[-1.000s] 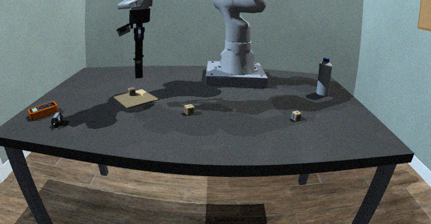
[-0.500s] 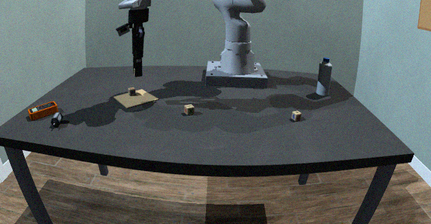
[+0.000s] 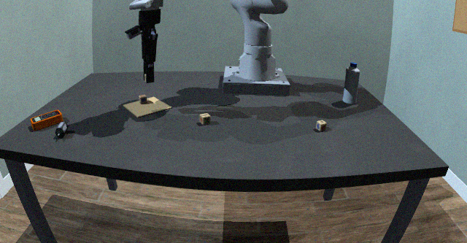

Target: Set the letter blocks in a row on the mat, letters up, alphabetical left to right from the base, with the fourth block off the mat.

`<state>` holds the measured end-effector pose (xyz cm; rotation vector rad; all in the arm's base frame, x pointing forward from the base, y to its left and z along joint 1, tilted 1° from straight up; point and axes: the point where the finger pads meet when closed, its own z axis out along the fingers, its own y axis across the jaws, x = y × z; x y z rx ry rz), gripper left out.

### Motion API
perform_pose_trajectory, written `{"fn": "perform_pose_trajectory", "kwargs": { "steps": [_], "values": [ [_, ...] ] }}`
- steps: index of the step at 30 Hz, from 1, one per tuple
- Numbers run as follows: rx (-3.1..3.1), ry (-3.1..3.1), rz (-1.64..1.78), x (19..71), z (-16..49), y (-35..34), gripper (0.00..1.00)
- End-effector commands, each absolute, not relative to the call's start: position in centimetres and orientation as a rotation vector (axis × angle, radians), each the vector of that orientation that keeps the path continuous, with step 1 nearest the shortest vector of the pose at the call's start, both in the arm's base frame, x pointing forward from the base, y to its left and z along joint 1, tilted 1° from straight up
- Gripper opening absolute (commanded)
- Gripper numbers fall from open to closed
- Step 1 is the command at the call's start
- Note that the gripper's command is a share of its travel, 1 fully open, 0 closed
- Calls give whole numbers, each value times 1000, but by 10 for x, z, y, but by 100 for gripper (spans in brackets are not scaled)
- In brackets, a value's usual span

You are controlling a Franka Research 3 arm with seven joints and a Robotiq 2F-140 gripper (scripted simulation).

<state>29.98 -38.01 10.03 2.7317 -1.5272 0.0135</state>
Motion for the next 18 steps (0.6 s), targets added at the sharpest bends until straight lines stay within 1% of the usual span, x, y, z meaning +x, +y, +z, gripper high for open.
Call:
{"fn": "perform_pose_trajectory", "kwargs": {
  "steps": [1, 13, 18],
  "values": [
    [2759, -1483, 20, 300, 101, -381, 22],
    [2759, -1483, 20, 300, 78, -381, 22],
    [2759, -1483, 20, 300, 55, -382, 22]
  ]
}}
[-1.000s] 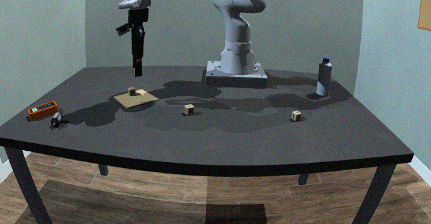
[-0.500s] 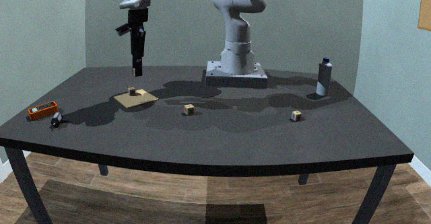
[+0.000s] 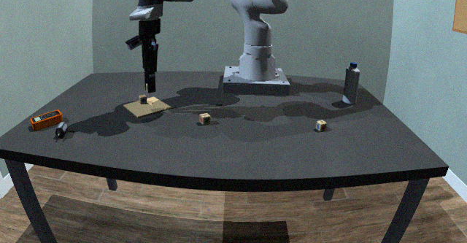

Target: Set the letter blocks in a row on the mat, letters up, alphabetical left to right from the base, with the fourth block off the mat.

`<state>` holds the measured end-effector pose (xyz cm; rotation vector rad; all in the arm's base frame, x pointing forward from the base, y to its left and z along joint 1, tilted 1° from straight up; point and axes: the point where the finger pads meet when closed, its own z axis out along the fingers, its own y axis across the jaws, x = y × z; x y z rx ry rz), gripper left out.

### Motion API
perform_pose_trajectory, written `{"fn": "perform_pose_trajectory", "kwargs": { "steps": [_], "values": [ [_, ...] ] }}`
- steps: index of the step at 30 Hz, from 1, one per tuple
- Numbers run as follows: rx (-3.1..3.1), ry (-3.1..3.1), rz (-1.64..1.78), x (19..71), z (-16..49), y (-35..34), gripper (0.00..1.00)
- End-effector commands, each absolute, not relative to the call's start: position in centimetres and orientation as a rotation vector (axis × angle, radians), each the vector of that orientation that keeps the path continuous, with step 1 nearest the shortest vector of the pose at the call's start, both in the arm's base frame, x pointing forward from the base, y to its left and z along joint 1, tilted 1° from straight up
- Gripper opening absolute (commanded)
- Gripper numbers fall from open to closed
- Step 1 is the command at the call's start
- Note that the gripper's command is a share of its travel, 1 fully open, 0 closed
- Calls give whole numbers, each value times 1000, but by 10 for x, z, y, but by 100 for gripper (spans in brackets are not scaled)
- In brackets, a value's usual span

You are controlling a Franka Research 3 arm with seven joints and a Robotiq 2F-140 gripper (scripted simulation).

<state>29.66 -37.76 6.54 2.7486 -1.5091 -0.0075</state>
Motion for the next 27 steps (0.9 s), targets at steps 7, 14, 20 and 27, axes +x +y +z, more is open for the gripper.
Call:
{"fn": "perform_pose_trajectory", "kwargs": {
  "steps": [7, 14, 20, 27],
  "values": [
    [2759, -1483, 20, 301, 23, -382, 22],
    [2759, -1483, 20, 301, 9, -383, 22],
    [2759, -1483, 20, 301, 5, -383, 22],
    [2759, -1483, 20, 301, 5, -383, 22]
  ]
}}
